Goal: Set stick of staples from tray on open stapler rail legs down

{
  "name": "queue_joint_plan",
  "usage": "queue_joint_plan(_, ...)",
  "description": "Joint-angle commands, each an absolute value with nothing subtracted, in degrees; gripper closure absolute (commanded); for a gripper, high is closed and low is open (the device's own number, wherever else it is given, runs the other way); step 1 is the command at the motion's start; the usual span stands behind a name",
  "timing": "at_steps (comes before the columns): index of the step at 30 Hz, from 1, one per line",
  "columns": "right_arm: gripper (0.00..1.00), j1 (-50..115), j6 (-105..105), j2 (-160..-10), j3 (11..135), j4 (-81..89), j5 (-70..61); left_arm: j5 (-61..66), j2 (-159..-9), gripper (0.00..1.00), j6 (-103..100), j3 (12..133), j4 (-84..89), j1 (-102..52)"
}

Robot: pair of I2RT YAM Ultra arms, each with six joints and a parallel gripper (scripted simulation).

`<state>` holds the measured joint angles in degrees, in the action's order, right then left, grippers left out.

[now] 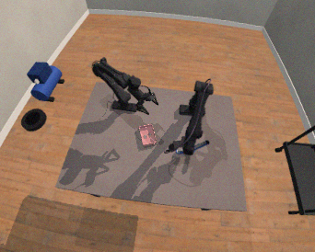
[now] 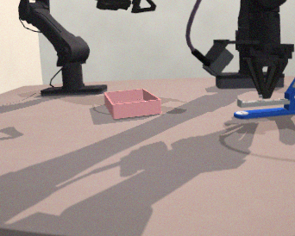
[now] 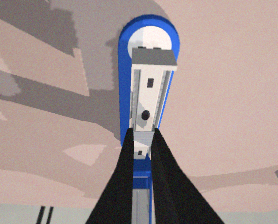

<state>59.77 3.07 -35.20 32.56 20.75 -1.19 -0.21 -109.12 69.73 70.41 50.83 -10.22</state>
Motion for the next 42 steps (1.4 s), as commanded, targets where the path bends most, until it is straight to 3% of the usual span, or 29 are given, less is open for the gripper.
queue_joint_plan(1,0.00,59.95,2.98,-35.12,32.77,20.38,-0.93,0.77,-109.76,0.94,70.19,69.60,49.60,-9.60)
queue_joint_plan(29,0.00,59.95,2.98,-35.12,32.77,20.38,-0.93,0.75,-110.31,0.94,69.96,71.59,51.64,-9.53)
queue_joint_plan(30,0.00,59.95,2.98,-35.12,32.77,20.38,-0.93,0.75,-110.31,0.83,69.96,71.59,51.64,-9.53)
queue_joint_plan(42,0.00,59.95,2.98,-35.12,32.77,20.38,-0.93,0.80,-106.26,0.82,68.87,70.73,52.13,-10.83)
